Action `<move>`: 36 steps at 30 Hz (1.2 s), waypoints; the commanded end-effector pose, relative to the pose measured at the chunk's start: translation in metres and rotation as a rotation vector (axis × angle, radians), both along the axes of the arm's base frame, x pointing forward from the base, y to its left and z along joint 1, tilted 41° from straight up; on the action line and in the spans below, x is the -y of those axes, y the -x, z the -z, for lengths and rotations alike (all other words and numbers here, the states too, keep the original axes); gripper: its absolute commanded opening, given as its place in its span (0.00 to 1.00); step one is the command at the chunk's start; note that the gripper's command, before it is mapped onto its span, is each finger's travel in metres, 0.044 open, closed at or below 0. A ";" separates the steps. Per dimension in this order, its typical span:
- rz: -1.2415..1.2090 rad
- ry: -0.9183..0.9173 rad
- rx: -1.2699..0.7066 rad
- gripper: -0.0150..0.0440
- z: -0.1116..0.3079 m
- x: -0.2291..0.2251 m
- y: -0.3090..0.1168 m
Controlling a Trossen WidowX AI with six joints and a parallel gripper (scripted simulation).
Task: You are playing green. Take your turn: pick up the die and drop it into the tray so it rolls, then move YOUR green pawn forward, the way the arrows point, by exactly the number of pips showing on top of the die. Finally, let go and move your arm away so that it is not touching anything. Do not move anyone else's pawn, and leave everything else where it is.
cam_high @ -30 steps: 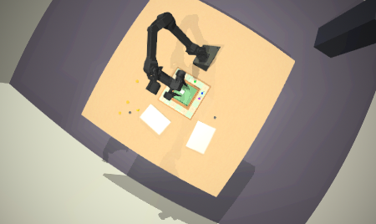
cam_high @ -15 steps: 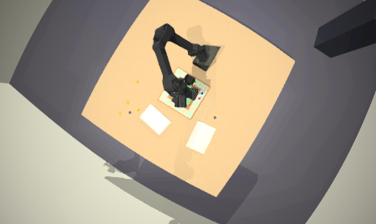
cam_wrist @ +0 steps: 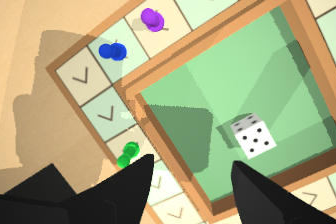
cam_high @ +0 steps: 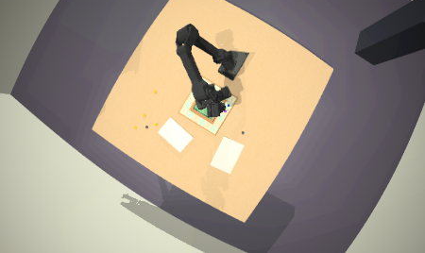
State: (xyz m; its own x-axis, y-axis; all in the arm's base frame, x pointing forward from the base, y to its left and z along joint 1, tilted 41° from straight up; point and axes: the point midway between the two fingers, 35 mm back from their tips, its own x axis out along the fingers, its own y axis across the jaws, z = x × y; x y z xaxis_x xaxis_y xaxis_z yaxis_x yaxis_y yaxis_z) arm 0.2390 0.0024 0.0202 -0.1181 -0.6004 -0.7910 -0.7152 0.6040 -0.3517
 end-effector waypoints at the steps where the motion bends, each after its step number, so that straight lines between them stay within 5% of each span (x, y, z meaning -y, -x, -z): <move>1: 0.405 0.076 0.318 0.59 0.011 -0.005 0.033; 11: 0.950 0.187 0.783 0.59 0.024 -0.004 0.075; 36: 0.953 0.188 0.787 0.59 0.036 0.010 0.076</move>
State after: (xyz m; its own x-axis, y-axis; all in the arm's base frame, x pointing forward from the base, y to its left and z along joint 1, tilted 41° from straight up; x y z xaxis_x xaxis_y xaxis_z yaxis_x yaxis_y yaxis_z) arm 0.1659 -0.0034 -0.0122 -0.0957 -0.6393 -0.7630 0.4317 0.6641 -0.6105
